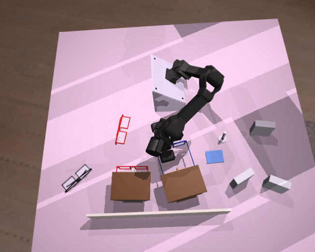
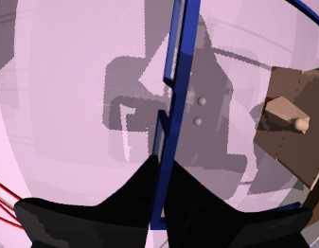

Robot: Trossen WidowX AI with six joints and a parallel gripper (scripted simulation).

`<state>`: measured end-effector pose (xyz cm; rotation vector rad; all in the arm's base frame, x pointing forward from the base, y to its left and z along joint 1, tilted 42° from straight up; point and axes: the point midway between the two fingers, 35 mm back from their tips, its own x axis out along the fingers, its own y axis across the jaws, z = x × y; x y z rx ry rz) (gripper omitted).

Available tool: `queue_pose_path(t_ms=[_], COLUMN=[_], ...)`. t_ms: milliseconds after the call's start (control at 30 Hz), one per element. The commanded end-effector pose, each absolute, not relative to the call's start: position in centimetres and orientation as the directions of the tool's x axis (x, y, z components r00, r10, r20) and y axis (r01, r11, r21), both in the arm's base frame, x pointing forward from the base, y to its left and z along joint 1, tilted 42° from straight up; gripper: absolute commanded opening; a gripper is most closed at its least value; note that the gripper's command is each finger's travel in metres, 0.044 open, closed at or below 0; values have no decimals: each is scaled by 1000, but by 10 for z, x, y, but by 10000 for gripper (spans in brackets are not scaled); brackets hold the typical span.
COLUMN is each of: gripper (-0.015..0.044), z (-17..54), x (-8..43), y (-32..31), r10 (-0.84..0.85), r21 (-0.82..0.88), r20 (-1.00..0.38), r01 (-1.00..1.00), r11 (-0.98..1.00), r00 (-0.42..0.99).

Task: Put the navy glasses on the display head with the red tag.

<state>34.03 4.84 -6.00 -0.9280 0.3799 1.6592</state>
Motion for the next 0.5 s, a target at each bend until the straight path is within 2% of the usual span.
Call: queue_pose_path(t_ms=[0,467], gripper=[0,0], z=[-58,-54], x=[348,367], y=[50,58], r10=[675,676], r21=[-224,-225], r20=[-737,-736], r01=[-927,-927], r11=[-301,-301], r00=[-41,-40])
